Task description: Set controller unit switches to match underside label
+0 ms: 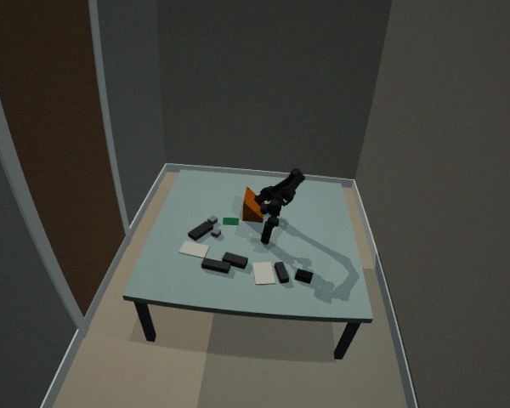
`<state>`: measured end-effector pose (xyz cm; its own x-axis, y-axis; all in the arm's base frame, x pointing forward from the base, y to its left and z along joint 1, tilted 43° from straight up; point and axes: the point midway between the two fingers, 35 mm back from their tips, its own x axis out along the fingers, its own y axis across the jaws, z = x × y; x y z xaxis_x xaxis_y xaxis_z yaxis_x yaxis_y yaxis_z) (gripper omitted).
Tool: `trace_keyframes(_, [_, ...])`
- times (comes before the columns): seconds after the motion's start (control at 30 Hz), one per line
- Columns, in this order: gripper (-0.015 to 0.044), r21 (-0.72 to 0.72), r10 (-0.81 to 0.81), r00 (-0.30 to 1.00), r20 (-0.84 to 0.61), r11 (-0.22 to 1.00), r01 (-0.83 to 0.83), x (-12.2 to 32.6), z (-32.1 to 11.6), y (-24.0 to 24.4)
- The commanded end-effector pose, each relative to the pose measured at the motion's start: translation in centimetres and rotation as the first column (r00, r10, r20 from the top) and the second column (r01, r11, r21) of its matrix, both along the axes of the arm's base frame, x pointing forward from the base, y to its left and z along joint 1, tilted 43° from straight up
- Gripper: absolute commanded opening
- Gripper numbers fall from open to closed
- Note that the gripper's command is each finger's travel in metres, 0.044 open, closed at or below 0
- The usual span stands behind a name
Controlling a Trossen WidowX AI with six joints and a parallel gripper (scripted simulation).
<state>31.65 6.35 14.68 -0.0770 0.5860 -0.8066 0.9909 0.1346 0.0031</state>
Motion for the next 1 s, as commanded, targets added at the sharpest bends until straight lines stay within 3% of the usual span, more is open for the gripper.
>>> trace_keyframes(0.0, [0.0337,0.023,0.009,1.0,-0.006,1.0,-0.008,-0.1,0.3,0.9])
trace_keyframes(0.97, [0.0338,0.091,0.009,1.0,-0.015,0.996,-0.008,-0.4,1.3,2.8])
